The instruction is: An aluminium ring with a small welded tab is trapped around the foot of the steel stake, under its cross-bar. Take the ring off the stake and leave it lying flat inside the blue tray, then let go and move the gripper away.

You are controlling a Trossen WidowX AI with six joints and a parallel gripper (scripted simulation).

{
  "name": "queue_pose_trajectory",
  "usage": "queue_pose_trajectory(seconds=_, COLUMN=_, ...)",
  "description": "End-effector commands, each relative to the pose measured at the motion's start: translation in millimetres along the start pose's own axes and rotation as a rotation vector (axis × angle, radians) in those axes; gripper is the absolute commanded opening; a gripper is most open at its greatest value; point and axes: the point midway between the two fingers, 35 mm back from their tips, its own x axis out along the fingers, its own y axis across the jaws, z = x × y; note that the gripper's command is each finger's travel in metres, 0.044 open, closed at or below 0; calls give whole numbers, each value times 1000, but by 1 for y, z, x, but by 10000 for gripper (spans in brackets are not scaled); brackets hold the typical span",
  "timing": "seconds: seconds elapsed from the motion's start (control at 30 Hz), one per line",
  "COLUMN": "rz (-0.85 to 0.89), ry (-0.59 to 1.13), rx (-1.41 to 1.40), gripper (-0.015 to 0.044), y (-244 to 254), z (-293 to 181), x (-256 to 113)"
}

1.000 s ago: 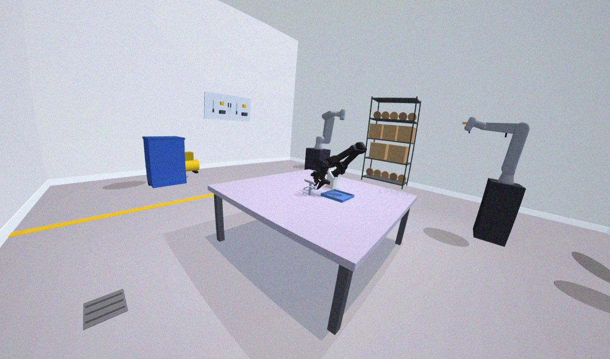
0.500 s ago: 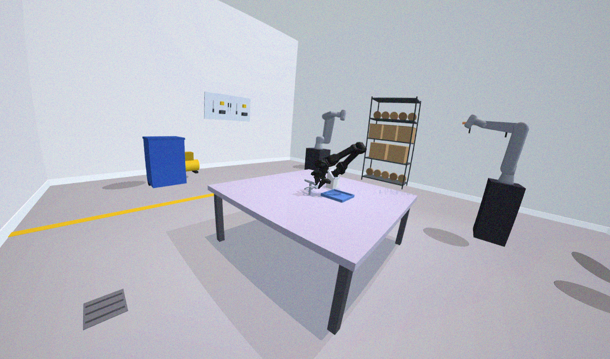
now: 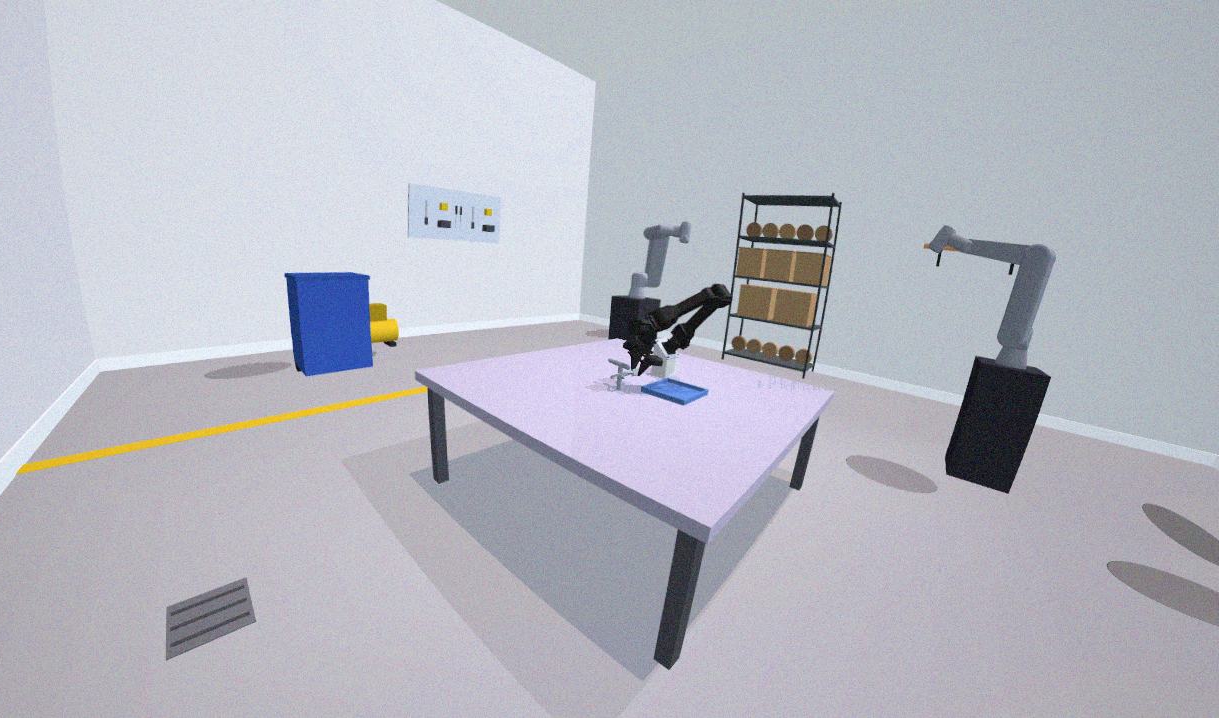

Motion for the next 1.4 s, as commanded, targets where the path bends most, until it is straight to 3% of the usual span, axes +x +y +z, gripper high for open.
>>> queue_pose_trajectory(seconds=0.0, rz=-22, ry=-8, rx=-11, gripper=0, y=4, z=4, x=-4)
queue_pose_trajectory(seconds=1.37, rz=-69, ry=-20, rx=-16, gripper=0, y=13, z=5, x=-19)
